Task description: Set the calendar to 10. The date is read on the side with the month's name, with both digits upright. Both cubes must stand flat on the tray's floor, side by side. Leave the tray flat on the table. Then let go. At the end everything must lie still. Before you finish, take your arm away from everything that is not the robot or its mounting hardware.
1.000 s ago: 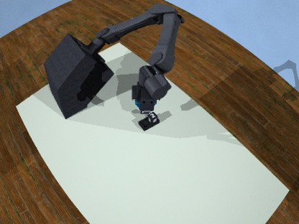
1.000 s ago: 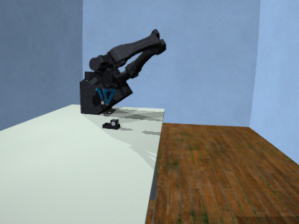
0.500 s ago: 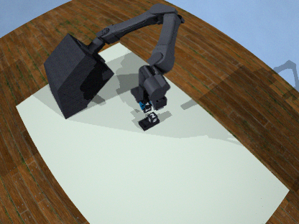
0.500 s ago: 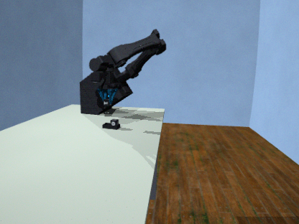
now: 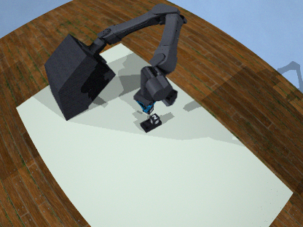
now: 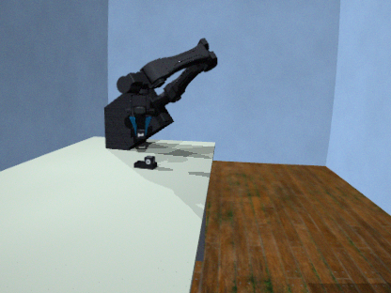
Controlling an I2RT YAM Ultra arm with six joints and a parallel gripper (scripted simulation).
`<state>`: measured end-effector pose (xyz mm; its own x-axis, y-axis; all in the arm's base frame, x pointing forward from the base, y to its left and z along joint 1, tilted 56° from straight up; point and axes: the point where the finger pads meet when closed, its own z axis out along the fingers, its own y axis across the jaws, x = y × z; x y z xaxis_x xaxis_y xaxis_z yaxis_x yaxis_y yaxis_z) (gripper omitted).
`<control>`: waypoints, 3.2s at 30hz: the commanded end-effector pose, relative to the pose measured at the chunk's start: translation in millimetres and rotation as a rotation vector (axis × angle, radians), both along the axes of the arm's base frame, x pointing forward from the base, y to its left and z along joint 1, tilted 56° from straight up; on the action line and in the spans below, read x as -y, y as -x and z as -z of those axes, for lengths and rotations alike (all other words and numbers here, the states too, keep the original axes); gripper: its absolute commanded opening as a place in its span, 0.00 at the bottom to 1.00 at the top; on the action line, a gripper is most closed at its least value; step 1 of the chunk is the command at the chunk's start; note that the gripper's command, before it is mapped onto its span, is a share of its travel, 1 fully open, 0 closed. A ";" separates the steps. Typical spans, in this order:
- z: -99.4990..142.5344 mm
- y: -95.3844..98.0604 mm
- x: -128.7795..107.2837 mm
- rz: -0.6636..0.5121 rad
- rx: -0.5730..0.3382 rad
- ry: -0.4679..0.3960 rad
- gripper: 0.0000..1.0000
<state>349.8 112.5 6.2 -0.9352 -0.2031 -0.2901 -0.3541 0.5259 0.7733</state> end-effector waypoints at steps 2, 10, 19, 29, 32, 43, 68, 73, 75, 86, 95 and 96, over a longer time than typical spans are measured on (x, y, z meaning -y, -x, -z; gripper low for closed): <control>-2.5 -2.7 2.4 -0.119 0.195 -0.001 0.27; -2.7 -2.7 2.2 -0.254 0.393 -0.001 0.27; -2.9 -2.8 1.9 -0.435 0.658 0.000 0.27; -3.0 -2.9 1.7 -0.587 0.880 0.000 0.27; -3.1 -2.9 1.6 -0.630 0.943 0.000 0.27; -3.1 -2.9 1.6 -0.667 0.996 0.000 0.27; 7.7 -3.0 -13.9 -0.667 0.996 0.000 0.27; 16.8 -3.1 -26.8 -0.667 0.996 0.000 0.27; 16.8 -3.1 -26.8 -0.667 0.996 0.000 0.27; 31.5 -3.2 -47.9 -0.667 0.996 -0.001 0.27; 32.8 -3.2 -49.7 -0.667 0.996 -0.001 0.27; 32.8 -3.2 -49.7 -0.667 0.996 -0.001 0.27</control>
